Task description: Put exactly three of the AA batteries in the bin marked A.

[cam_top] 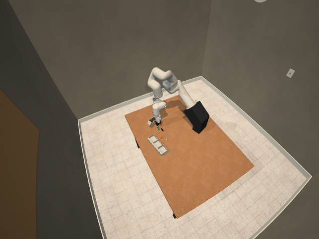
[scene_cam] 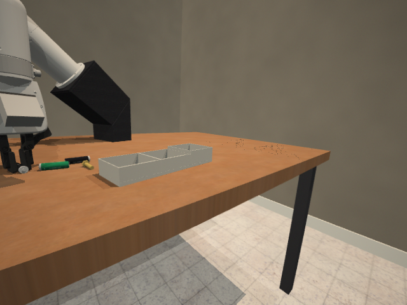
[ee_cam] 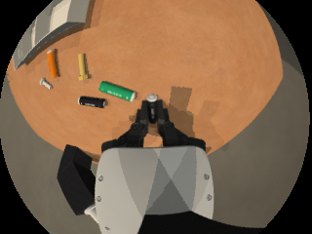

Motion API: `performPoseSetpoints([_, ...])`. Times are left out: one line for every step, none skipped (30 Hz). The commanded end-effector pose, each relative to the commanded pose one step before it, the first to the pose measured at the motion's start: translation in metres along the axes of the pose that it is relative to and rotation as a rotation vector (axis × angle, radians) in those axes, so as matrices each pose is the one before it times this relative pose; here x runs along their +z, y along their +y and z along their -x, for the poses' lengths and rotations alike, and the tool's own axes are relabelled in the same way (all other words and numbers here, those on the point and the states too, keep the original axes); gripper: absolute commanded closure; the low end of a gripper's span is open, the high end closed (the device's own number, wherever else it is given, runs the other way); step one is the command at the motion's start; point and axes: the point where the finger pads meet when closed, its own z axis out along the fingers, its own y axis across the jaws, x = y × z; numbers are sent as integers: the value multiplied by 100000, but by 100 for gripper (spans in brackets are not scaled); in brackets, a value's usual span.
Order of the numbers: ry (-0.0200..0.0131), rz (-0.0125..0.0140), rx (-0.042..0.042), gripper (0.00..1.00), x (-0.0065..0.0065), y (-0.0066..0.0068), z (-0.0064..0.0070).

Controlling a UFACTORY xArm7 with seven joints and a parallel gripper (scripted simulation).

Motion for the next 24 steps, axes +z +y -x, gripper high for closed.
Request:
performPoseSetpoints([212,-8,-37,100,-40,-11,-90])
performPoseSetpoints([0,0,0,100,0,0,0])
performPoseSetpoints([0,0,0,100,0,0,0])
performPoseSetpoints([0,0,0,100,0,0,0])
performPoseSetpoints([0,0,0,100,0,0,0])
performPoseSetpoints([0,0,0,100,0,0,0])
performPoseSetpoints([0,0,0,100,0,0,0])
performPoseSetpoints([-22,1,-2,100,-322,0,5])
performPoseSetpoints([1,1,-1,100,-329,-1,-1])
performPoseSetpoints([0,1,-1,100,-340,2,-2])
performPoseSetpoints([1,1,-1,100,-333,0,-1])
performPoseSetpoints([0,0,0,100,0,0,0])
performPoseSetpoints([0,0,0,100,0,0,0])
performPoseSetpoints([1,1,-1,100,-334,0,-1])
performPoseSetpoints([1,1,-1,100,-333,0,-1])
performPoseSetpoints([1,1,-1,100,-333,0,-1])
performPoseSetpoints([1,1,-1,100,-333,0,-1])
performPoseSetpoints([1,1,-1,100,-333,0,-1])
performPoseSetpoints([1,1,-1,100,-333,0,-1])
performPoseSetpoints([1,1,-1,100,-333,0,-2])
performPoseSetpoints([1,2,-1,100,-333,0,-2])
performPoseSetpoints([1,2,-1,100,-333,0,-2])
performPoseSetpoints([1,2,-1,100,-333,0,-2])
performPoseSetpoints([1,2,-1,100,-333,0,-2])
